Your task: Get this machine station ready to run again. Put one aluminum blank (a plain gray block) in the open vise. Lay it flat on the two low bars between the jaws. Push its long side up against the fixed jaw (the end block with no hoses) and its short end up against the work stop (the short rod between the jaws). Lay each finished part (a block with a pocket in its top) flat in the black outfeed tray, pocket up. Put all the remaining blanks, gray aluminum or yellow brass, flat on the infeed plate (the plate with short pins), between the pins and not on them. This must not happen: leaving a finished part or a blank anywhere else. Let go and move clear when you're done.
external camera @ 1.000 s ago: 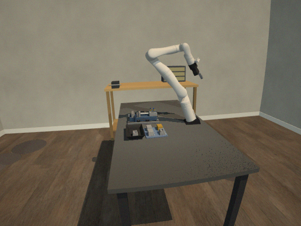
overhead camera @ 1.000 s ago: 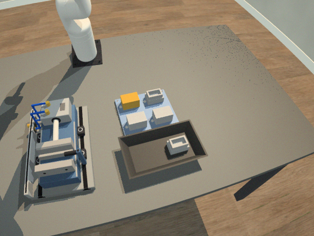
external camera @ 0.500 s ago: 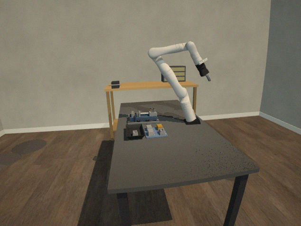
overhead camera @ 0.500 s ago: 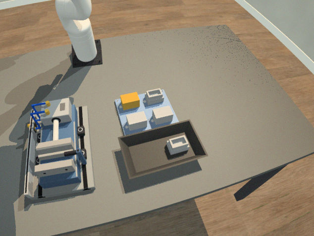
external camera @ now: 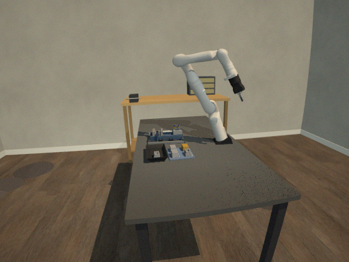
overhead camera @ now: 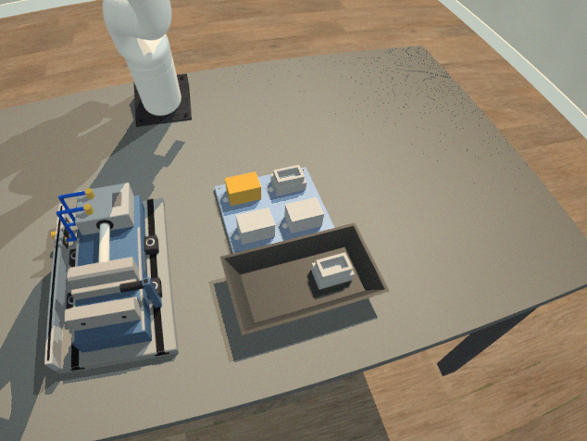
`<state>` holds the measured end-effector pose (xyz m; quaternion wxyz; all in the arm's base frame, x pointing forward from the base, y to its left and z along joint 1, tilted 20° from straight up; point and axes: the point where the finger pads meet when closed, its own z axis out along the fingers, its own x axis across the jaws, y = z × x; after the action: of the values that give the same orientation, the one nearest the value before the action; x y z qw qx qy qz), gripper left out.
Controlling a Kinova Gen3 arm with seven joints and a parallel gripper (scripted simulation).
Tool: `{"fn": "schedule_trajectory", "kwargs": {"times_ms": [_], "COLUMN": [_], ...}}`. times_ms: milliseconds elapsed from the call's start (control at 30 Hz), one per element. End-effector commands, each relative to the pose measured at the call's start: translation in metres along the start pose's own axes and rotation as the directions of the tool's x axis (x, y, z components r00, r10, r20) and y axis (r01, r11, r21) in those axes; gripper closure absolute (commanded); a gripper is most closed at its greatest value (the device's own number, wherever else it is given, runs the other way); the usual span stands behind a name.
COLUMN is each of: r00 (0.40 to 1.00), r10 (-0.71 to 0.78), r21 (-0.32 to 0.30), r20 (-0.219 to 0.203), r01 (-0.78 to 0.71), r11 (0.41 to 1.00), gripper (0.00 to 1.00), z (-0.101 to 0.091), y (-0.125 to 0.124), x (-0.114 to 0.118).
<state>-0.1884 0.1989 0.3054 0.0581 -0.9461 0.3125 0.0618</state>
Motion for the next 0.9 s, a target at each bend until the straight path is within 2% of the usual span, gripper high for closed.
{"fn": "schedule_trajectory", "kwargs": {"times_ms": [0, 100, 233, 300, 533, 800, 867], "r00": [0.988, 0.945, 0.85, 0.85, 0.607, 0.284, 0.284], "r10": [0.157, 0.326, 0.527, 0.527, 0.794, 0.953, 0.953], "r21": [0.029, 0.063, 0.107, 0.107, 0.174, 0.224, 0.224], "r20": [-0.014, -0.015, -0.005, -0.005, 0.035, 0.106, 0.106], "r01": [-0.156, -0.324, -0.524, -0.524, -0.786, -0.941, -0.941], "r11": [0.987, 0.944, 0.845, 0.845, 0.594, 0.255, 0.255], "gripper": [1.0, 1.0, 1.0, 1.0, 1.0, 1.0, 1.0], "z": [0.005, 0.009, 0.012, 0.012, 0.015, 0.016, 0.016], "y": [-0.034, -0.065, -0.105, -0.105, -0.162, -0.211, -0.211], "x": [0.004, 0.014, 0.031, 0.031, 0.07, 0.122, 0.122]}}
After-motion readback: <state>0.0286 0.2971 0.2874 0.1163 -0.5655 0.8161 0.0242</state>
